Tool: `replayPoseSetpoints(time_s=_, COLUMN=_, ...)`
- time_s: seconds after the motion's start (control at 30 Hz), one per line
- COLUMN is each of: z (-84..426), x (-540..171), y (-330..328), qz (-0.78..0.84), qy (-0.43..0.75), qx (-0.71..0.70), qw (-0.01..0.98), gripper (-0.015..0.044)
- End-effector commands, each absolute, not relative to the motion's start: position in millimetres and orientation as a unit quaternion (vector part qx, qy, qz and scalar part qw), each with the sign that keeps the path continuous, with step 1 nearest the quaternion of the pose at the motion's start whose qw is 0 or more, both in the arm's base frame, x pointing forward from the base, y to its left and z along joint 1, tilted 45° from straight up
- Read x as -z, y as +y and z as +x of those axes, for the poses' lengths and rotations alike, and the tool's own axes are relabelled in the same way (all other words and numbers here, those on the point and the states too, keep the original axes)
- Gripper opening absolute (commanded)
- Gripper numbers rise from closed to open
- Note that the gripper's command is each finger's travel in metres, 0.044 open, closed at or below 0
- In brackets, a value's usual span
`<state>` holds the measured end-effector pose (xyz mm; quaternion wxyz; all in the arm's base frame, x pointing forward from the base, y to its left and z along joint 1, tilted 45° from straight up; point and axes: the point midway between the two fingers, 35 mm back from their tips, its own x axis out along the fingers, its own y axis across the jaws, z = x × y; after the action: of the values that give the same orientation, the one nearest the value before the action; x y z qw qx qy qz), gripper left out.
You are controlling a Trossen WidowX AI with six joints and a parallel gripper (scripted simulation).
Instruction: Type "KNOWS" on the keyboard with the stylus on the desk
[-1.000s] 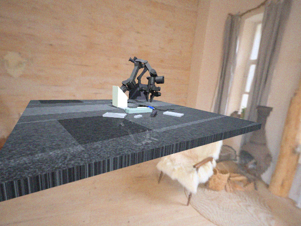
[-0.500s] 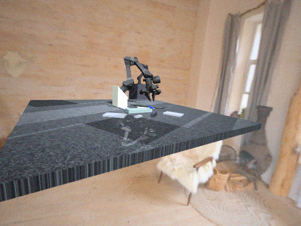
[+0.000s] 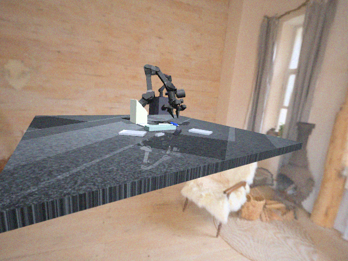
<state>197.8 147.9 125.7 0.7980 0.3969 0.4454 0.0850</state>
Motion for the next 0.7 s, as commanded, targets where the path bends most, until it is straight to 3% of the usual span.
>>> replayPoseSetpoints(time_s=0.0, z=198, x=-121, y=149, qz=0.397, qy=0.448, qx=-0.081, qw=0.797, gripper=0.015)
replayPoseSetpoints(time_s=0.67, z=199, x=-111, y=161, qz=0.397, qy=0.448, qx=-0.081, qw=0.797, gripper=0.015)
